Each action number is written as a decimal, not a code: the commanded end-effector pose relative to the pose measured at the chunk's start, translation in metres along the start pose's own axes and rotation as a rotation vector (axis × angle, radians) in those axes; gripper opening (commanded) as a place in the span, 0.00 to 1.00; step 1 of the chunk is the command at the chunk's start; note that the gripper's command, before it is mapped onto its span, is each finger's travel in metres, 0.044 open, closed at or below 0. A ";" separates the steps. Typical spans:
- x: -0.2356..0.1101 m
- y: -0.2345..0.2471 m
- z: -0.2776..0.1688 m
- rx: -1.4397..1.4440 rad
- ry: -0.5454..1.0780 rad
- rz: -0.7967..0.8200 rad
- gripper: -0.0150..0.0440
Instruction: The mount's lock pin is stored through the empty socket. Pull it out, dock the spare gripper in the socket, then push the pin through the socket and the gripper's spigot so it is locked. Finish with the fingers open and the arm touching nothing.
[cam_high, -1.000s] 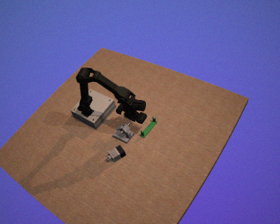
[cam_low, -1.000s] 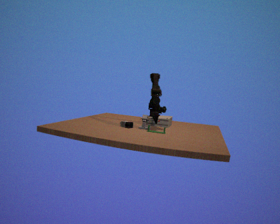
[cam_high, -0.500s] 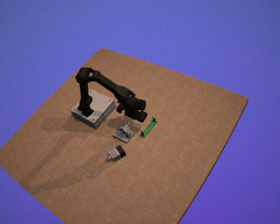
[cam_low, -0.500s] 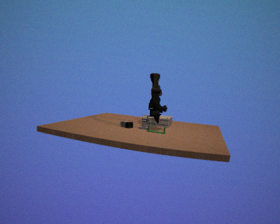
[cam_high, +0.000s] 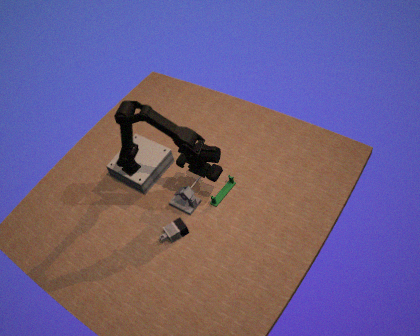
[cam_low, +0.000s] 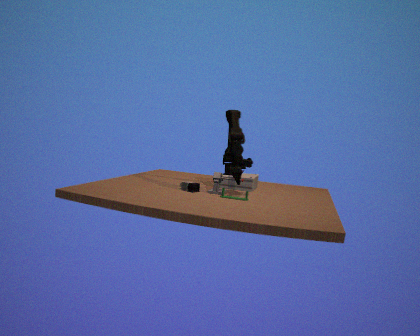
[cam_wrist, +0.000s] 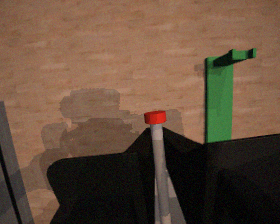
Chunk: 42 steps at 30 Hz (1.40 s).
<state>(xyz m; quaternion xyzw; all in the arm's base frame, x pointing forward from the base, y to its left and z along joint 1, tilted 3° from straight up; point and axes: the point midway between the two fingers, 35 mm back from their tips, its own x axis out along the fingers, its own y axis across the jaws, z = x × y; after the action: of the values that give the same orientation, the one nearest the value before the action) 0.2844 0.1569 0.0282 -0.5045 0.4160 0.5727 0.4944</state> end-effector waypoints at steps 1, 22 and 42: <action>-0.001 -0.002 0.004 0.003 -0.002 -0.002 0.25; 0.002 -0.002 0.020 0.006 0.002 0.008 0.25; 0.002 -0.003 0.035 0.010 0.005 0.022 0.25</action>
<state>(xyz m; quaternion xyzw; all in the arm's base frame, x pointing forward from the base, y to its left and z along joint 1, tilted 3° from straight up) 0.2792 0.1886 0.0289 -0.4983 0.4256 0.5765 0.4881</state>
